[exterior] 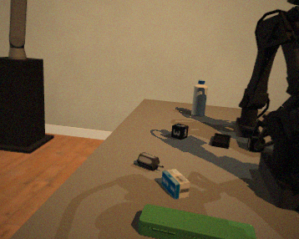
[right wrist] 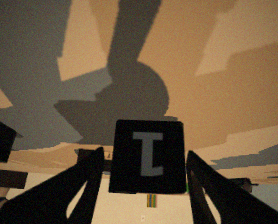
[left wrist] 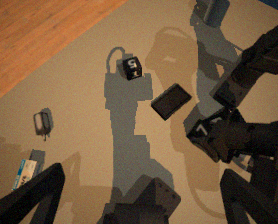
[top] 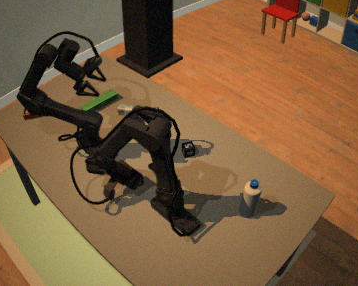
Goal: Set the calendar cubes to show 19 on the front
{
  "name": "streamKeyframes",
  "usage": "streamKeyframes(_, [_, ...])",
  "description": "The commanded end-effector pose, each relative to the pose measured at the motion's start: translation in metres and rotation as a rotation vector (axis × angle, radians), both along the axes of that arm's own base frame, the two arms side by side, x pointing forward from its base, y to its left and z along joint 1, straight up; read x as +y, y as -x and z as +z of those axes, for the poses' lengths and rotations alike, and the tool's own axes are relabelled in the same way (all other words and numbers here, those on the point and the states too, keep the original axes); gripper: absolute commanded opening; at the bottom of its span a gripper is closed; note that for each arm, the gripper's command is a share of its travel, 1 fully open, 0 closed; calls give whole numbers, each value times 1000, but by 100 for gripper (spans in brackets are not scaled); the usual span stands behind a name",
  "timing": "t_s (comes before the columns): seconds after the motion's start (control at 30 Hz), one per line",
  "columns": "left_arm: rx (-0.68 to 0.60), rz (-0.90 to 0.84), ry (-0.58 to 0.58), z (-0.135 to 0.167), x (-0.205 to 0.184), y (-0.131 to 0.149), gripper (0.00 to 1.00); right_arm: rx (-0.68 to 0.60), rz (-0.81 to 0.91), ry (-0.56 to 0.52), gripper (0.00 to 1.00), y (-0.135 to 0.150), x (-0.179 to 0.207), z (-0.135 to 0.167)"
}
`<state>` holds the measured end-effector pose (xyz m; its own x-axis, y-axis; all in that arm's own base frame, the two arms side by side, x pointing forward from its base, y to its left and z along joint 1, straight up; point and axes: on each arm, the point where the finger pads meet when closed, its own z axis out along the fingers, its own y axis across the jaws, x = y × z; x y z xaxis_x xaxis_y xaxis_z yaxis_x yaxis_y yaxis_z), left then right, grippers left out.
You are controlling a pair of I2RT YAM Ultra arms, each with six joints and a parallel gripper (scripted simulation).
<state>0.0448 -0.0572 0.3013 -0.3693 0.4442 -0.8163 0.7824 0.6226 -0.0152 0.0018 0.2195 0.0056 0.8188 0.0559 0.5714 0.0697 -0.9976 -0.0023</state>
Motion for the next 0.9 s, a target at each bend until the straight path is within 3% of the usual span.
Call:
streamKeyframes(0.0, [1,-1,-1,0,3,2,100,-8,9,-5,69,-3,3,-1])
streamKeyframes(0.03, [1,-1,-1,0,3,2,100,-8,9,-5,61,-3,3,-1])
streamKeyframes(0.67, [1,-1,-1,0,3,2,100,-1,6,-5,39,0,2,1])
streamKeyframes(0.77, [1,-1,-1,0,3,2,100,-1,6,-5,5,0,2,1])
streamKeyframes(0.8, [1,-1,-1,0,3,2,100,-1,6,-5,0,0,2,1])
streamKeyframes(0.87, [1,-1,-1,0,3,2,100,-10,10,-1,23,-3,2,5])
